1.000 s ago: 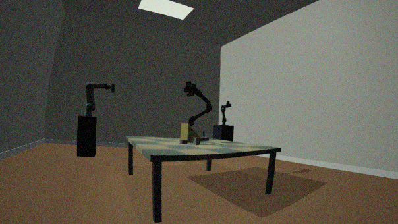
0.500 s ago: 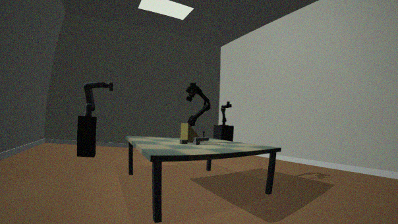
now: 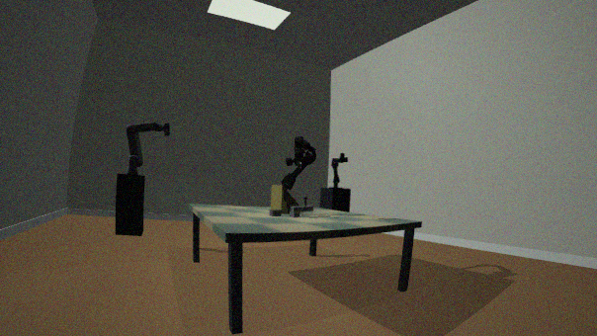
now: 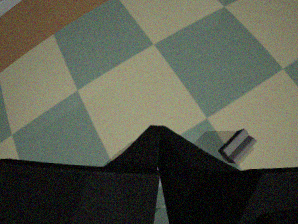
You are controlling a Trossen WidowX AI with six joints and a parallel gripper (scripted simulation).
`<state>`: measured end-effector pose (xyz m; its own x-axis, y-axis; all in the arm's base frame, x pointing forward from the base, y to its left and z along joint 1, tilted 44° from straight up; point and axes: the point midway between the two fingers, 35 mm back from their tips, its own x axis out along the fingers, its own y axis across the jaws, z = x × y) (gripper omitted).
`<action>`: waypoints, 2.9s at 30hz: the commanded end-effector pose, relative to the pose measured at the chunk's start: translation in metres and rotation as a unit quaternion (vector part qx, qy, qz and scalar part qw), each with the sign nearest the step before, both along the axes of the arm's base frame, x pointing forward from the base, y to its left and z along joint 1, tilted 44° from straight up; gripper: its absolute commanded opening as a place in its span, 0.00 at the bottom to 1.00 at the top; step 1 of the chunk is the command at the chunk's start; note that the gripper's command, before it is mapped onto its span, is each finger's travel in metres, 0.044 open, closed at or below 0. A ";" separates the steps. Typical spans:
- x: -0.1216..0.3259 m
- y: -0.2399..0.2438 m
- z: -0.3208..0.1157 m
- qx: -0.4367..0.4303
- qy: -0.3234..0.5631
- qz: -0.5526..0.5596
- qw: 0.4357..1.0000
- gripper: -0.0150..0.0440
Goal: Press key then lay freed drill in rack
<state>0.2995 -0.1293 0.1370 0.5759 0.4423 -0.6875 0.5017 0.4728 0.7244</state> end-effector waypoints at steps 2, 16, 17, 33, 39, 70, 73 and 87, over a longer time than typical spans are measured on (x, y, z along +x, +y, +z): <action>0.003 0.079 -0.039 -0.040 -0.008 0.232 0.972 0.25; -0.024 0.165 -0.075 -0.053 -0.043 0.490 0.869 0.25; -0.024 0.165 -0.075 -0.053 -0.043 0.490 0.869 0.25; -0.025 0.175 -0.085 -0.053 -0.043 0.490 0.869 0.25; -0.024 0.176 -0.086 -0.053 -0.043 0.490 0.869 0.25; -0.025 0.185 -0.093 -0.053 -0.043 0.490 0.869 0.25; -0.026 0.186 -0.094 -0.052 -0.043 0.490 0.869 0.25; -0.026 0.189 -0.097 -0.052 -0.043 0.490 0.869 0.25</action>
